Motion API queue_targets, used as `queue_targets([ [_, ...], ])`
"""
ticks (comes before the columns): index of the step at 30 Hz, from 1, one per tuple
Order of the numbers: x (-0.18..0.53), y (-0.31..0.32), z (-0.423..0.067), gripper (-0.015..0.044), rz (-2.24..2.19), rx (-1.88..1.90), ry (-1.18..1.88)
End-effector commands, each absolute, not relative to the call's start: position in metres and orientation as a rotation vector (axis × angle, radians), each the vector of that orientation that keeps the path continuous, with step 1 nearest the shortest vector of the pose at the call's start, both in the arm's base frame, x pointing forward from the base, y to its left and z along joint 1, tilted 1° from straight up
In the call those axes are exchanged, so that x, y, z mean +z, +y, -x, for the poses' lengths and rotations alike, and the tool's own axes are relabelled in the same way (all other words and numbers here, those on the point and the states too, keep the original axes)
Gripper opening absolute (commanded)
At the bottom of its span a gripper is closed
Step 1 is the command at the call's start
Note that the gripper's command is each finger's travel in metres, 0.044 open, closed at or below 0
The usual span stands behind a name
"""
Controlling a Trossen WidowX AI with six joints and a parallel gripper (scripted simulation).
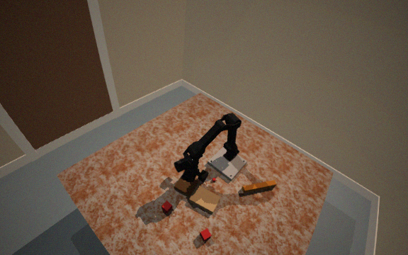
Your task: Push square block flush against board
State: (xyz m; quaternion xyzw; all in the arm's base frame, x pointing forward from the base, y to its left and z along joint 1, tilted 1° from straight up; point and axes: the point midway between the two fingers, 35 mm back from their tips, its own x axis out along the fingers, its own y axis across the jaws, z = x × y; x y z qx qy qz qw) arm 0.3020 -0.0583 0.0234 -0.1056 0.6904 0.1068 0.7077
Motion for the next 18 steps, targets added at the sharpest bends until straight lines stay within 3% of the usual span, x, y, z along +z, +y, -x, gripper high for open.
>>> queue_targets([
  [1,0.022,-0.056,-0.308,0.0000,0.229,0.240,1.535],
  [18,0.022,-0.050,-0.324,0.0000,0.229,0.241,1.534],
])
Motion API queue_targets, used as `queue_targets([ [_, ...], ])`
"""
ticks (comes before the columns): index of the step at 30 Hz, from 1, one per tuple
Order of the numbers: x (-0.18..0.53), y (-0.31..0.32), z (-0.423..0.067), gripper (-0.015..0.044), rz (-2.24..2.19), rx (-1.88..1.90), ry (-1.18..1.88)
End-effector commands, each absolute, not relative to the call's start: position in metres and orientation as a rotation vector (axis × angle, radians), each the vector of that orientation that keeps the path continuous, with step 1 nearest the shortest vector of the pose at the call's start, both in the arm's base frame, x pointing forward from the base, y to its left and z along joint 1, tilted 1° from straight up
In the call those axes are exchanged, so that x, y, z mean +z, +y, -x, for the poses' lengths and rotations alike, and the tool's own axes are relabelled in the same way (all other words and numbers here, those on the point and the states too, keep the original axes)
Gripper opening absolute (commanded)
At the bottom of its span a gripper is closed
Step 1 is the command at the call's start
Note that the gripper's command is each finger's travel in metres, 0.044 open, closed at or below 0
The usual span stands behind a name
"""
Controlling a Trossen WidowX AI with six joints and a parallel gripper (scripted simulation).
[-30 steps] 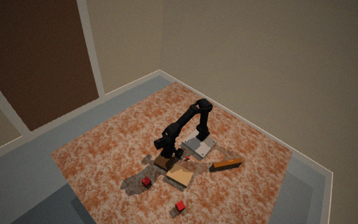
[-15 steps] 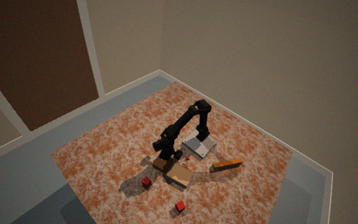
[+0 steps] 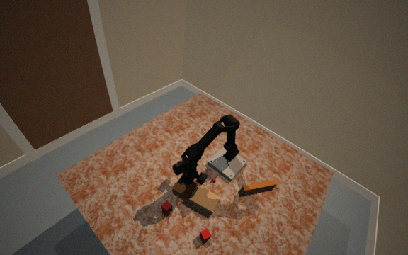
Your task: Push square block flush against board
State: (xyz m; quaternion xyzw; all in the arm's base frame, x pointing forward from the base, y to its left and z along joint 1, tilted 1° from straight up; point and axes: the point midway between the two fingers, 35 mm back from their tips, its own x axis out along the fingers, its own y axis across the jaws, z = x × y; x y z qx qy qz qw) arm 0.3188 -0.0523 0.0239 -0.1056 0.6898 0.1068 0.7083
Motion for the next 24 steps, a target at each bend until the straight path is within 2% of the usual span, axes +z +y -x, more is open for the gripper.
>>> queue_targets([
  [1,0.022,-0.050,-0.325,0.0000,0.229,0.241,1.534],
  [24,0.021,-0.059,-0.298,0.0000,0.230,0.240,1.536],
])
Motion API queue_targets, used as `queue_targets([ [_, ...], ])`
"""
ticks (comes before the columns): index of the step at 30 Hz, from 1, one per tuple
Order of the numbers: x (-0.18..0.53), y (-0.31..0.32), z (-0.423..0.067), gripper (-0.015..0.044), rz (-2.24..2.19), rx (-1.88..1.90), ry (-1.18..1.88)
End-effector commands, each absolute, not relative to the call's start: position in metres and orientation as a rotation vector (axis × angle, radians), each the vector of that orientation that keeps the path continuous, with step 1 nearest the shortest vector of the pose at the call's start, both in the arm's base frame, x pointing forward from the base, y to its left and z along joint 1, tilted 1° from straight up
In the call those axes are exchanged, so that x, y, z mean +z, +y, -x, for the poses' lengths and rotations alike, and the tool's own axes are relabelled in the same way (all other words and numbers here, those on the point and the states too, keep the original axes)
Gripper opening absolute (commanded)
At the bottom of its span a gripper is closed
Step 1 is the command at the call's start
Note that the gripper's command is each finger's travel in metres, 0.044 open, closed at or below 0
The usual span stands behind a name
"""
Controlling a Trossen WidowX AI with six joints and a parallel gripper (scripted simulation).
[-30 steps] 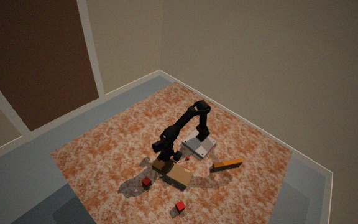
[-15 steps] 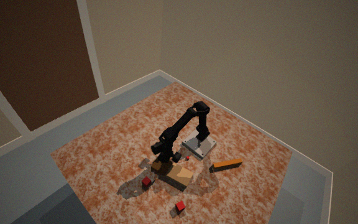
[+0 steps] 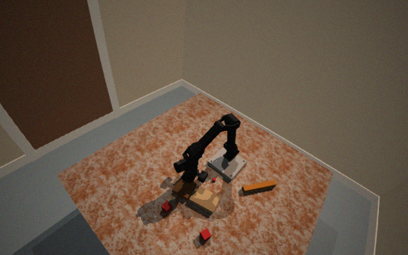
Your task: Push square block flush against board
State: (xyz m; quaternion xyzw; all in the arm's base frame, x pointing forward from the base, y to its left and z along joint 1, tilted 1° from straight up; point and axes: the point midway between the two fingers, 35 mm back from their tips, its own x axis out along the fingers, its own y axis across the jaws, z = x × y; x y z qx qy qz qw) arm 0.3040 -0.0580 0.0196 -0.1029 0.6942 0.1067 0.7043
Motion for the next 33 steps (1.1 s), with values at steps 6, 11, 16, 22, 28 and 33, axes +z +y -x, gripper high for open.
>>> queue_targets([
  [6,0.020,-0.062,-0.289,0.0000,0.230,0.240,1.537],
  [11,0.020,-0.064,-0.281,0.0000,0.230,0.240,1.537],
  [16,0.046,-0.065,-0.285,0.0000,0.229,0.239,1.541],
  [22,0.075,-0.065,-0.282,0.0000,0.230,0.240,1.537],
  [28,0.071,-0.067,-0.288,0.0000,0.189,0.194,1.540],
  [33,0.074,-0.071,-0.302,0.0000,0.051,0.059,1.547],
])
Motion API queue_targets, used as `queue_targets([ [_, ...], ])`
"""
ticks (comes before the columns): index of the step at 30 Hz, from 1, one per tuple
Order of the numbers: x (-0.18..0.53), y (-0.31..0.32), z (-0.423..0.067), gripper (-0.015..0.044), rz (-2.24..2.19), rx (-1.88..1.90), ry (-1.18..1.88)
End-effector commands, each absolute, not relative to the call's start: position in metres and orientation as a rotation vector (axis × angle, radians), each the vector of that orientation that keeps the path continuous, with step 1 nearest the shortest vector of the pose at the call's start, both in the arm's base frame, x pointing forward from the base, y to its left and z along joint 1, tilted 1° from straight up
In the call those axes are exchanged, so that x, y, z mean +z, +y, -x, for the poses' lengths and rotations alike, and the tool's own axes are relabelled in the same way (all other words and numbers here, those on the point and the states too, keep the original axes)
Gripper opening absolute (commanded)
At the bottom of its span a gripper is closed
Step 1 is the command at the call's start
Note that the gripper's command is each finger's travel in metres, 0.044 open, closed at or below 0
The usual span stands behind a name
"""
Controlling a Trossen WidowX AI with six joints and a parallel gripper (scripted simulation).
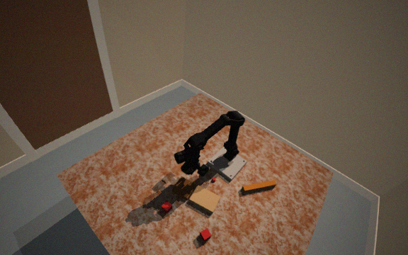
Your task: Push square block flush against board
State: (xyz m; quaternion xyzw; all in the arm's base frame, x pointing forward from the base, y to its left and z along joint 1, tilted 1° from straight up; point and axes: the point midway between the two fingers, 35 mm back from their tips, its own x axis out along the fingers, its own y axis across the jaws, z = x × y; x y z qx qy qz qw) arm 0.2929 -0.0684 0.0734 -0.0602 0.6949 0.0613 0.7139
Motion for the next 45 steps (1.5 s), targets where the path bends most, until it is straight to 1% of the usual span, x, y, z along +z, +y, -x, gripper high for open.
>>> queue_targets([
  [1,0.075,-0.072,-0.305,0.0000,0.024,0.032,1.548],
  [19,0.081,-0.089,-0.354,0.0000,-0.467,-0.446,1.496],
  [38,0.079,-0.105,-0.399,0.0000,-0.963,-0.928,1.334],
  [45,0.079,-0.106,-0.402,0.0000,-1.000,-0.964,1.317],
])
